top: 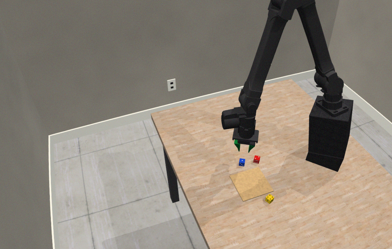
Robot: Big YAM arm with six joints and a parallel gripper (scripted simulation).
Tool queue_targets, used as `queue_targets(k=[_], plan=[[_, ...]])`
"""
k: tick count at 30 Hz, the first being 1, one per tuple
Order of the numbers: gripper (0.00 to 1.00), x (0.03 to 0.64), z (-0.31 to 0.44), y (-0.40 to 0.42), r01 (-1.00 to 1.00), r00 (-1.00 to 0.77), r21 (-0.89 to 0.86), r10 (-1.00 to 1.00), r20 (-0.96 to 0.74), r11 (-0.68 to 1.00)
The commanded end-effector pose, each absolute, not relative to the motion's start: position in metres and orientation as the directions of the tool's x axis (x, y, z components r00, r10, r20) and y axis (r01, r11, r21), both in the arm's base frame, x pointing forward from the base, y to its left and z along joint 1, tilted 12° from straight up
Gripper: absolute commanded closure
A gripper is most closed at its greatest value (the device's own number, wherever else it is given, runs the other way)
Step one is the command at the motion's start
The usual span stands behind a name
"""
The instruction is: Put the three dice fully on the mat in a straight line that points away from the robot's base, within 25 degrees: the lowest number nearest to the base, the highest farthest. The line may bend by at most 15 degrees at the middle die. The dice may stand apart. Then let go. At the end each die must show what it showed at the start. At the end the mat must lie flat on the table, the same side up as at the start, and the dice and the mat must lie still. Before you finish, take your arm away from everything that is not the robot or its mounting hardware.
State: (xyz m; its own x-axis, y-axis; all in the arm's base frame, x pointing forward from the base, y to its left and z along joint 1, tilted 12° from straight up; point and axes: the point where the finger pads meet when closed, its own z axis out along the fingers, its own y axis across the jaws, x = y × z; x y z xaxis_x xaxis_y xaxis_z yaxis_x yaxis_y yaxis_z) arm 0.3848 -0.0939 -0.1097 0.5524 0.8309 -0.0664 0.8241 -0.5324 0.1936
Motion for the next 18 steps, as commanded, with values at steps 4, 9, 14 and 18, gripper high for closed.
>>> queue_targets(k=[4,9,14,18], plan=[[0.61,0.3983,-0.104,-0.0998,0.805,0.57,0.229,0.82,-0.049,-0.547],[0.61,0.3983,-0.104,-0.0998,0.805,0.57,0.229,0.82,-0.049,-0.547],[0.61,0.3968,-0.1076,-0.0999,0.807,0.57,0.222,0.82,-0.052,-0.547],[0.61,0.3974,-0.1101,-0.1005,0.808,0.569,0.22,0.821,-0.053,-0.546]])
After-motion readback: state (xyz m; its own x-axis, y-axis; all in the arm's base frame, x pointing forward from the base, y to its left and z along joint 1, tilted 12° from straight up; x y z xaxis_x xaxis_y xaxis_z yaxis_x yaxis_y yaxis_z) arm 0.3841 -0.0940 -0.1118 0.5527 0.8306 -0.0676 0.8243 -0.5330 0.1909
